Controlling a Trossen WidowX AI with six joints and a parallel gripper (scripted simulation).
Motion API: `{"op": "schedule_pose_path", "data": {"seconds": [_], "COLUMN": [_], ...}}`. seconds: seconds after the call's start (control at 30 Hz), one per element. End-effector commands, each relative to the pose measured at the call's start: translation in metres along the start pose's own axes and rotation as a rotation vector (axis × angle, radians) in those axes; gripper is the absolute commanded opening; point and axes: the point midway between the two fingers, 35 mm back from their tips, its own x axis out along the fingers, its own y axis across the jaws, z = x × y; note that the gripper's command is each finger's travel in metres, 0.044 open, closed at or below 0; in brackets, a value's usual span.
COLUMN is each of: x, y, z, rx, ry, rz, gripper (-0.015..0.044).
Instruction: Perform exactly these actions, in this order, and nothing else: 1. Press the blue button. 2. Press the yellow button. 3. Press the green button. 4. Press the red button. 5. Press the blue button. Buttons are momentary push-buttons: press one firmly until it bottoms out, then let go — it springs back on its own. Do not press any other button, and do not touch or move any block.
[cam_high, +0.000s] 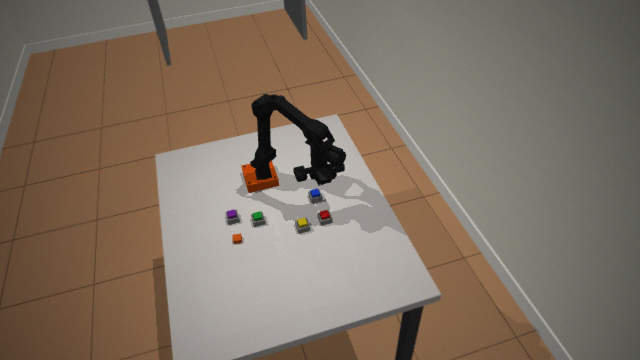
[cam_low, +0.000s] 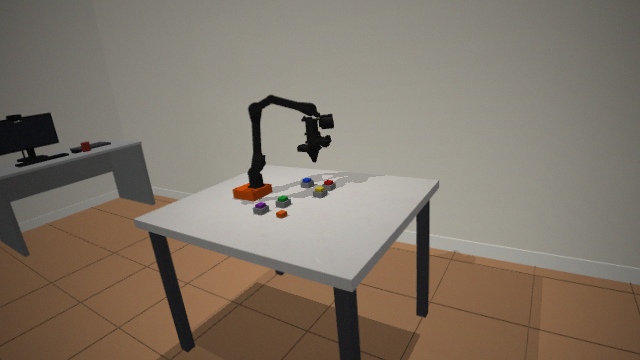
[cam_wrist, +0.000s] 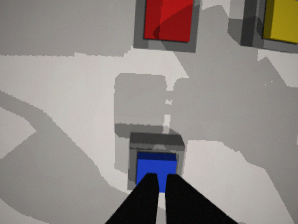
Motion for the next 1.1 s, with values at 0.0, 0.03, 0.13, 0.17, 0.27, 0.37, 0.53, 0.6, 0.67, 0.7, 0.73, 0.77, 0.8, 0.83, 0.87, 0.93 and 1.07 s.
{"op": "schedule_pose_path", "data": {"seconds": [0.0, 0.03, 0.13, 0.17, 0.27, 0.37, 0.53, 0.6, 0.67, 0.7, 0.73, 0.77, 0.8, 0.83, 0.87, 0.93, 1.07], "x": [0.001, 0.002, 0.002, 0.005, 0.041, 0.064, 0.067, 0.070, 0.073, 0.075, 0.077, 0.078, 0.080, 0.082, 0.083, 0.087, 0.093], "y": [-0.005, -0.007, -0.007, -0.007, -0.006, -0.007, -0.007, -0.007, -0.006, -0.006, -0.006, -0.006, -0.006, -0.006, -0.006, -0.006, -0.006], "z": [-0.045, -0.051, -0.053, -0.053, -0.052, -0.053, -0.053, -0.053, -0.053, -0.053, -0.053, -0.053, -0.053, -0.053, -0.053, -0.053, -0.053], "rx": [0.002, 0.002, 0.002, 0.002, 0.002, 0.002, 0.002, 0.002, 0.002, 0.002, 0.002, 0.002, 0.002, 0.002, 0.002, 0.002, 0.002], "ry": [-0.007, -0.006, -0.006, -0.006, -0.006, -0.006, -0.006, -0.006, -0.006, -0.006, -0.006, -0.006, -0.006, -0.006, -0.006, -0.006, -0.006], "rz": [0.006, 0.006, 0.006, 0.006, 0.006, 0.006, 0.006, 0.006, 0.006, 0.006, 0.006, 0.006, 0.006, 0.006, 0.006, 0.006, 0.006], "gripper": [0.0020, 0.0020, 0.0020, 0.0020, 0.0020, 0.0020, 0.0020, 0.0020, 0.0020, 0.0020, 0.0020, 0.0020, 0.0020, 0.0020, 0.0020, 0.0020, 0.0020]}}
